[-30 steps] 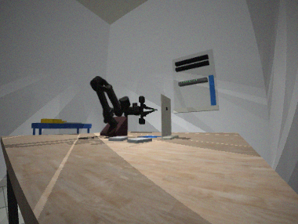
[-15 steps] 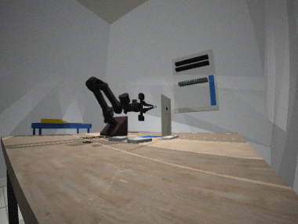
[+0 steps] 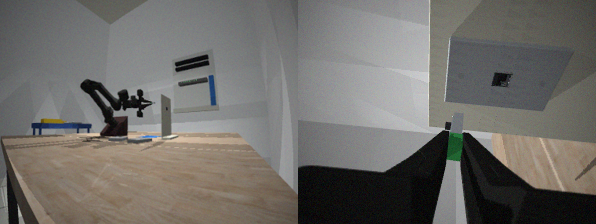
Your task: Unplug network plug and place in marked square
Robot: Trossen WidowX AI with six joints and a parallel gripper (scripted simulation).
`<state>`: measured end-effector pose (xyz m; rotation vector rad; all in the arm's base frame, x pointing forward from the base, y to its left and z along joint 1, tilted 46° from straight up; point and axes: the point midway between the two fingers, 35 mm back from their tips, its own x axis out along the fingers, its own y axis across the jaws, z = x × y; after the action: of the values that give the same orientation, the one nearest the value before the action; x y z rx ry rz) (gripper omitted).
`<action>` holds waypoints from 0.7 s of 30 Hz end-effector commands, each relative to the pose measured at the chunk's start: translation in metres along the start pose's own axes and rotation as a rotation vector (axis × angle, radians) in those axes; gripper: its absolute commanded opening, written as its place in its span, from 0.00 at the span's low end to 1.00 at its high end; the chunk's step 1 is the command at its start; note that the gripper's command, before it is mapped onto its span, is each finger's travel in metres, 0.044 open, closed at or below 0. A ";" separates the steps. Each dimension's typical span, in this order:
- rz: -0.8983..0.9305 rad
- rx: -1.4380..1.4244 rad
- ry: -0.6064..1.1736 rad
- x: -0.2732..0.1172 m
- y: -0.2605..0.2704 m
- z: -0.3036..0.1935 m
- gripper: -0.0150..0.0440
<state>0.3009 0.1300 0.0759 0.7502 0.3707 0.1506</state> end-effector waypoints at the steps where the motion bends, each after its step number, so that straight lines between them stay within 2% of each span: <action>1: 0.006 0.004 -0.005 -0.004 0.010 0.000 0.25; 5: -0.010 0.010 0.000 -0.003 0.008 -0.002 0.25; 21: -0.401 0.112 0.060 0.014 -0.050 -0.038 0.25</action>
<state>0.2992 0.1237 0.0239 0.7716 0.5545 -0.1507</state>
